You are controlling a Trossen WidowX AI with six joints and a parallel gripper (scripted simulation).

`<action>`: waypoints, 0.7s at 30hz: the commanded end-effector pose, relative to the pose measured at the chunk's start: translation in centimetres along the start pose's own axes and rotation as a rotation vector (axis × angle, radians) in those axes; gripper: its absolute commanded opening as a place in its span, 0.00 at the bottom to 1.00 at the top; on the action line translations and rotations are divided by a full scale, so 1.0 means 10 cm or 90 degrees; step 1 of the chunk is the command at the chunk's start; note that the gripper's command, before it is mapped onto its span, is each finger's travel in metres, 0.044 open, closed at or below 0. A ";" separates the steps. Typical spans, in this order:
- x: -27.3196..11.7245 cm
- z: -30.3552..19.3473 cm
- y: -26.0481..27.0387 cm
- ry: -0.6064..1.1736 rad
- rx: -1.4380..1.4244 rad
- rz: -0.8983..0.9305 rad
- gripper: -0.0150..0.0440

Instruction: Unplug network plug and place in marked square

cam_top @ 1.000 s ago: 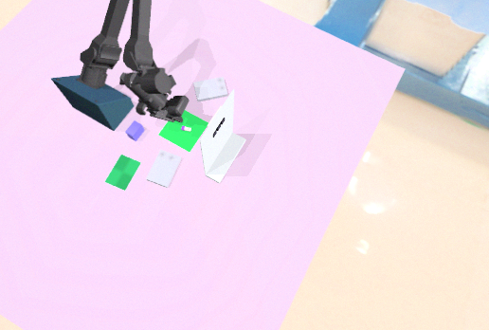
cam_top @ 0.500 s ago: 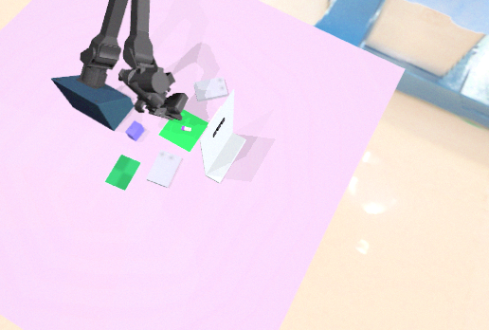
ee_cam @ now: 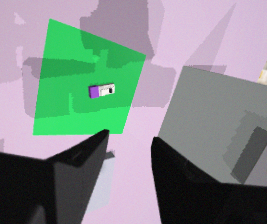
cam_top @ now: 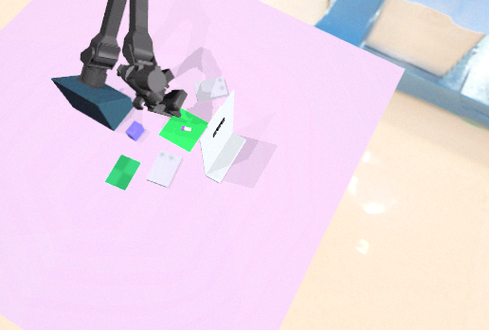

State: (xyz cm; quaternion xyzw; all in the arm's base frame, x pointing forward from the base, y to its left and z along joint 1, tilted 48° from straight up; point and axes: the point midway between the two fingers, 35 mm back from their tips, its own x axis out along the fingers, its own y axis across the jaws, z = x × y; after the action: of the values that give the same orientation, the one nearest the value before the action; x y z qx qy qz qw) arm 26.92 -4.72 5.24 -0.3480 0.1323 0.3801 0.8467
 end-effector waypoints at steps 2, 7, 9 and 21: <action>-0.06 0.02 -0.04 -0.003 -0.005 -0.003 0.52; -0.11 0.03 -0.07 -0.005 -0.005 -0.005 0.52; -0.13 0.04 -0.08 -0.005 -0.004 -0.005 0.52; -0.21 0.03 -0.11 -0.003 0.001 -0.005 0.52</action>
State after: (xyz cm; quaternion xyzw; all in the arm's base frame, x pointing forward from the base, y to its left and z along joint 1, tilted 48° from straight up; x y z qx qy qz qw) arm 26.29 -5.94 6.97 -0.3466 0.1281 0.3772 0.8492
